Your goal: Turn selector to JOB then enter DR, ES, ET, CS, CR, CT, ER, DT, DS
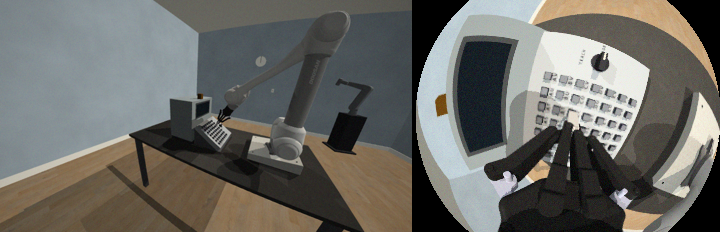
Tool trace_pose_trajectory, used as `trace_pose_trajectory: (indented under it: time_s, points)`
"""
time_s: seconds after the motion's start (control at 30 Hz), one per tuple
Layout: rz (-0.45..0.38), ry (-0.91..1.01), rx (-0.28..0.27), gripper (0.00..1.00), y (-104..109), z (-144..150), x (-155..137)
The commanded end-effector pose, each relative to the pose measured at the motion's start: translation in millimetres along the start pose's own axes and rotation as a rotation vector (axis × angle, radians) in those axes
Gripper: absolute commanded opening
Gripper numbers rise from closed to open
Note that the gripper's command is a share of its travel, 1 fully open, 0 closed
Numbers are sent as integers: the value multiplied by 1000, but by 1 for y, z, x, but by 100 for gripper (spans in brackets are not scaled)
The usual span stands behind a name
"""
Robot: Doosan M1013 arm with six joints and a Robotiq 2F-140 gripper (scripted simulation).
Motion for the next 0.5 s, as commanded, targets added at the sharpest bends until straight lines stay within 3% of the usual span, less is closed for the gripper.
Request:
trace_pose_trajectory:
  time_s: [0.0, 0.47]
  points:
    - [0, 0, 1, 0, 3, 0, 0]
    - [0, 0, 1, 0, 8, 0, 0]
Point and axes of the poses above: the point where the finger pads meet when closed, its own y axis back along the fingers, its own z axis across the jaws, x = y × z, the point moved 9 cm from there along y, back along the fingers, and after that the axes turned 1 degree about -y, right-handed, at the moved point
